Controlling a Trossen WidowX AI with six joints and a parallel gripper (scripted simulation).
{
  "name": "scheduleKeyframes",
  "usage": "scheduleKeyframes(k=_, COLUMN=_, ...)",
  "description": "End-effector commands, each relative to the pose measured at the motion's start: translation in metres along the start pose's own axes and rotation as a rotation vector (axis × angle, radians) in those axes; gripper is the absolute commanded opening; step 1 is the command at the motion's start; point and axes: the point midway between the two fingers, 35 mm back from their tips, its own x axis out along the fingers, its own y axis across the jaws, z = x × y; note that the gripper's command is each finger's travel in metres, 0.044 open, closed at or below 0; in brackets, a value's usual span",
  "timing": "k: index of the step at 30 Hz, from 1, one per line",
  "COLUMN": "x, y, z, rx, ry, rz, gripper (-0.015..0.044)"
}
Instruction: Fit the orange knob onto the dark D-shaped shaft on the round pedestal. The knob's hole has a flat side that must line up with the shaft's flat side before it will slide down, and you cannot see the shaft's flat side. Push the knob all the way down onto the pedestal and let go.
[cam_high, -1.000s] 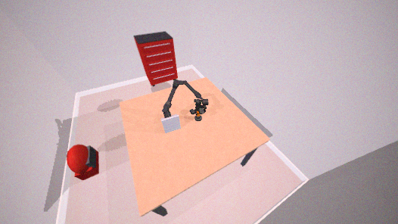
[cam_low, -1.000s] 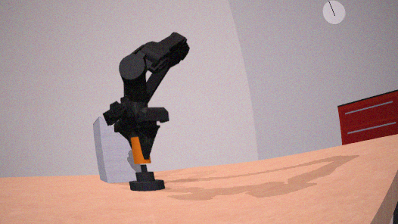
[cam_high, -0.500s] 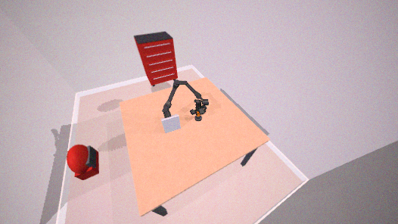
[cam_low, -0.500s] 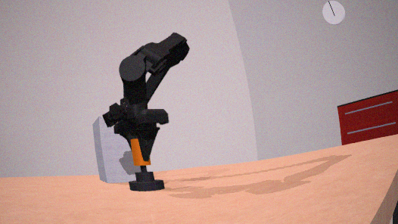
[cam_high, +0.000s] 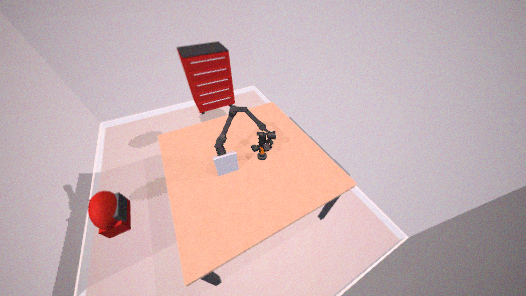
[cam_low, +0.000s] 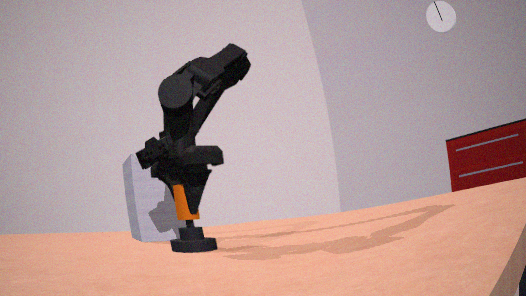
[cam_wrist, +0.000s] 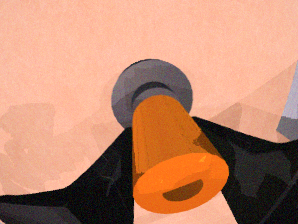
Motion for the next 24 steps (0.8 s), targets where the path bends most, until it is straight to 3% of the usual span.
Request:
scheduleKeyframes(k=1, x=0.001, y=0.000, z=0.000, rx=0.003, ry=0.000, rz=0.004, gripper=0.0000)
scheduleKeyframes(k=24, x=0.014, y=-0.001, z=0.000, rx=-0.005, ry=-0.005, rz=0.002, gripper=0.0000)
